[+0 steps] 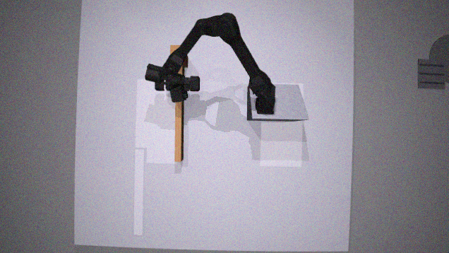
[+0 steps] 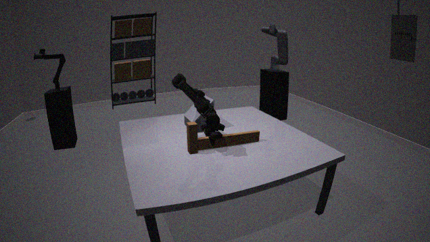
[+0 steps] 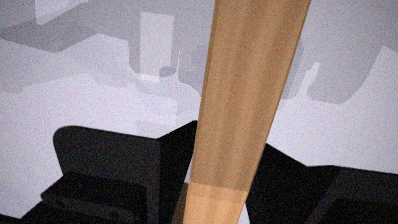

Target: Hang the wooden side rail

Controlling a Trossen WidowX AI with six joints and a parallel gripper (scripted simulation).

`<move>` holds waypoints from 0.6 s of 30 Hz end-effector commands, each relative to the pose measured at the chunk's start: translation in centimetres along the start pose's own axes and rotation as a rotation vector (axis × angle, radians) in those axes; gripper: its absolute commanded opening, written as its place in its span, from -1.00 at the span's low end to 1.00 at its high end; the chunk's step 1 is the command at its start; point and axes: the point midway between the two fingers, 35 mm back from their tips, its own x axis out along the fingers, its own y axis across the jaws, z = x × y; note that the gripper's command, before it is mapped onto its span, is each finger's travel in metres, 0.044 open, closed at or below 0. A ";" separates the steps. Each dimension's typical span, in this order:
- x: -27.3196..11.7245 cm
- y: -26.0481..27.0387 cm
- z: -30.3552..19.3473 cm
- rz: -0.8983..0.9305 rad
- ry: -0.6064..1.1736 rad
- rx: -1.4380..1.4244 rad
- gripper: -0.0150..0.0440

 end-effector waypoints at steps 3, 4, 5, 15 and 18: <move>0.0 0.0 0.0 0.000 0.000 0.000 0.31; 0.0 0.0 0.0 0.000 0.000 0.000 0.40; 0.0 0.0 0.0 0.000 0.000 0.000 0.49; -4.0 0.0 0.1 -0.003 0.009 0.003 1.00; -4.0 0.0 0.1 -0.003 0.009 0.003 1.00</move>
